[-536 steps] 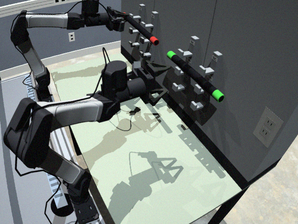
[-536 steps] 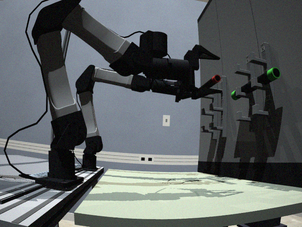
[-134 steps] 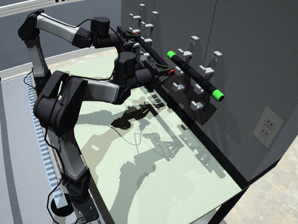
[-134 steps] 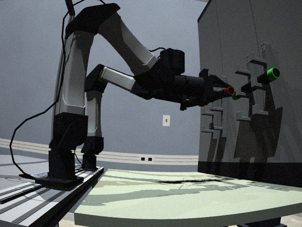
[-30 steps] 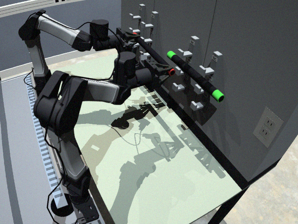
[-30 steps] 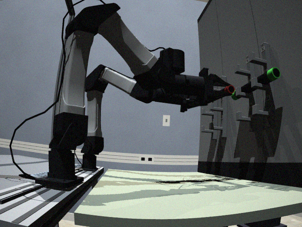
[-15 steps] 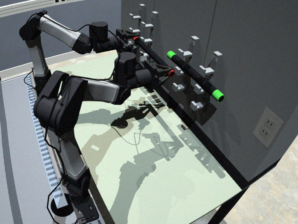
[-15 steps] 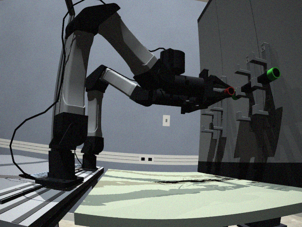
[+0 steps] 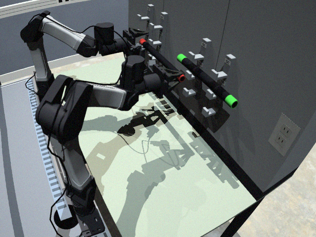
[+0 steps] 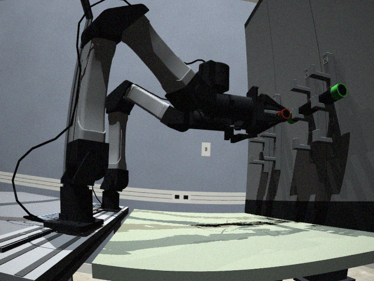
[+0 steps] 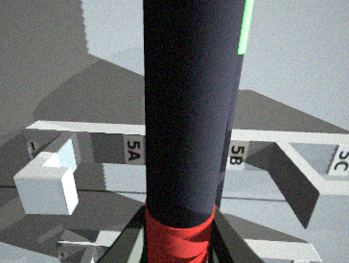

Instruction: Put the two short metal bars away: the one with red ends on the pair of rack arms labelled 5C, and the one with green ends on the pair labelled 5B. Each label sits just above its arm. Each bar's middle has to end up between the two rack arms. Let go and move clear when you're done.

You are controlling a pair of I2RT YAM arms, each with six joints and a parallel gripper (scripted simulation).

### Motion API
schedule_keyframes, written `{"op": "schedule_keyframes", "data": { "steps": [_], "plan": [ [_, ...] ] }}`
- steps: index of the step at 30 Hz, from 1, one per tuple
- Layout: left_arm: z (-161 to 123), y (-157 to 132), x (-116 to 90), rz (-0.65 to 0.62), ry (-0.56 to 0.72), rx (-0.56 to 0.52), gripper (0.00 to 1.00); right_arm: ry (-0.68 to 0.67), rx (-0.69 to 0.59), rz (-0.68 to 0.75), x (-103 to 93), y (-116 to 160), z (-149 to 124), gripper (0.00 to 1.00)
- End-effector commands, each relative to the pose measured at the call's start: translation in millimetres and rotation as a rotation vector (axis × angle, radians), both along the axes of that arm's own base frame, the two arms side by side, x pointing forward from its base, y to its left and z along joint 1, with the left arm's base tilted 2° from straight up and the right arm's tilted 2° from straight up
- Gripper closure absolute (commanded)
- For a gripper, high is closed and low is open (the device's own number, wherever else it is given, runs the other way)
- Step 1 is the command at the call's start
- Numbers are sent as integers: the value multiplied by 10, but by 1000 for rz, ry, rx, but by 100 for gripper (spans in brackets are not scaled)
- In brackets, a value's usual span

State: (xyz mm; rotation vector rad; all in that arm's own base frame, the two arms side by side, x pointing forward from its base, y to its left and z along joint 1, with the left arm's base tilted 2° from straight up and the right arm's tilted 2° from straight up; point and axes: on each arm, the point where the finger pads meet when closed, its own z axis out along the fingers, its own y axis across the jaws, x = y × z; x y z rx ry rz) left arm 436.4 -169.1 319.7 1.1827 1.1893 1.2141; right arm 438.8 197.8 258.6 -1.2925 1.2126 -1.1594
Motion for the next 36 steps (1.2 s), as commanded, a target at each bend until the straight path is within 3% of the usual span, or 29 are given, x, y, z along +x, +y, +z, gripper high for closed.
{"op": "schedule_keyframes", "data": {
  "steps": [1, 11, 36],
  "plan": [
    [-34, -7, -2, -6, -6, -10, 22, -34, 37, -3, 46, 26, 123, 100],
    [-34, -7, -2, -6, -6, -10, 0, -34, 37, -3, 46, 25, 136, 100],
    [-34, -7, -2, -6, -6, -10, 0, -34, 37, -3, 27, 36, 230, 100]
  ]
}}
